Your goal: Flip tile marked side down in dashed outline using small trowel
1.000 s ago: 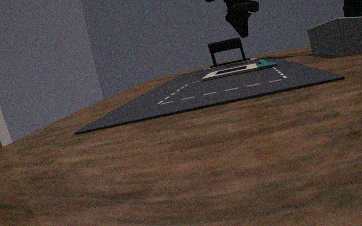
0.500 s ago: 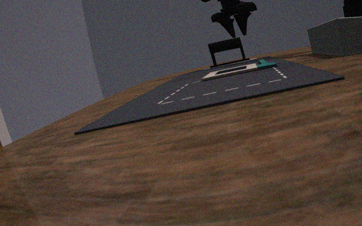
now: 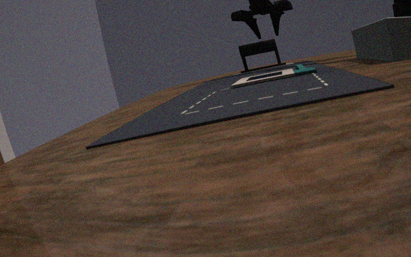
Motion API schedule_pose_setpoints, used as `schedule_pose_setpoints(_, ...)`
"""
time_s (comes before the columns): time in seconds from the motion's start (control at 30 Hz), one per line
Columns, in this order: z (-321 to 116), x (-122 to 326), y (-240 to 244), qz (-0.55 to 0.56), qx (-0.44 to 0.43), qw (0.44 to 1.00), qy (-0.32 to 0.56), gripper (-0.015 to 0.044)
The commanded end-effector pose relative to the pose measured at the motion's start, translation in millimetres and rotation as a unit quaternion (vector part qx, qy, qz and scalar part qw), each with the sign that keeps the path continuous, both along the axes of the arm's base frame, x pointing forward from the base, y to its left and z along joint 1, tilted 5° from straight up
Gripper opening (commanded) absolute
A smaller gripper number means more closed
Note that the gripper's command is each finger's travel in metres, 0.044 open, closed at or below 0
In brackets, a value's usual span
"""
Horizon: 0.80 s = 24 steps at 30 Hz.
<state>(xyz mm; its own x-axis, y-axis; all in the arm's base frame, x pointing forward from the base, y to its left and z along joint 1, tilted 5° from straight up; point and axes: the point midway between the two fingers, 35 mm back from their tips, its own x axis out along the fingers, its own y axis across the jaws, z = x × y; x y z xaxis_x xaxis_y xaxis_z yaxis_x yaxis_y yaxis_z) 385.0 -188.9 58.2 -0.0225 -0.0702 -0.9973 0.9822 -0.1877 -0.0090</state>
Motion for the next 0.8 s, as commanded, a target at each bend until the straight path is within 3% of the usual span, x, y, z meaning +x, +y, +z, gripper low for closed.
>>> schedule_pose_setpoints(0.0, 1.3, 5.5, -3.4, 0.075, 0.003, 0.997, 0.003, 0.0270)
schedule_pose_setpoints(0.37, 5.1, 17.0, -12.8, 0.262, 0.005, 0.965, 0.012, 0.0270)
schedule_pose_setpoints(0.77, 8.6, 28.1, -22.8, 0.455, 0.004, 0.890, 0.023, 0.0270)
